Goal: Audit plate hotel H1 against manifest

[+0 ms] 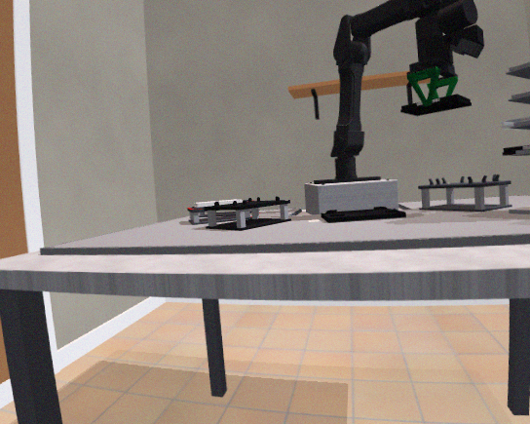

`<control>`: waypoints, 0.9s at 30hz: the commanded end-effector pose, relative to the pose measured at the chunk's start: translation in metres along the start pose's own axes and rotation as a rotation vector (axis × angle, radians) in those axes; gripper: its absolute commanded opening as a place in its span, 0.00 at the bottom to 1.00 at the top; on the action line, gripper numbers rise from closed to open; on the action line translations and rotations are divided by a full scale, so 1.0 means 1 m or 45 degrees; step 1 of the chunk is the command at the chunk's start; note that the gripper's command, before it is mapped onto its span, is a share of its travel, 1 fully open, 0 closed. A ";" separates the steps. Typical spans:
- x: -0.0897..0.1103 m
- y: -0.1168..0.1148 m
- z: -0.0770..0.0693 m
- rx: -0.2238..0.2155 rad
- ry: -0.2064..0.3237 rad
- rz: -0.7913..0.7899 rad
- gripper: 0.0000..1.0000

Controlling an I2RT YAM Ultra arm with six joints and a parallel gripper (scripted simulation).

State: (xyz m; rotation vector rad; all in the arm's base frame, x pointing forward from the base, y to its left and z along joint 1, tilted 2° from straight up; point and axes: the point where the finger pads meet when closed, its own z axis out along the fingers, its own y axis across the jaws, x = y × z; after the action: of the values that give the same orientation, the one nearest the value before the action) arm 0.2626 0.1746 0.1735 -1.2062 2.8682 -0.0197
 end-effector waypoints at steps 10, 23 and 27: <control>-0.014 0.032 -0.006 0.001 -0.029 0.345 0.86; -0.026 0.066 -0.007 0.000 -0.029 0.345 0.86; -0.027 0.068 -0.001 0.000 -0.029 0.345 0.86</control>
State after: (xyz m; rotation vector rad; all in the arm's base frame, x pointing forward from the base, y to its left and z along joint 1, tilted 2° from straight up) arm 0.2300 0.2392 0.1714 -0.8403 2.9937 -0.0168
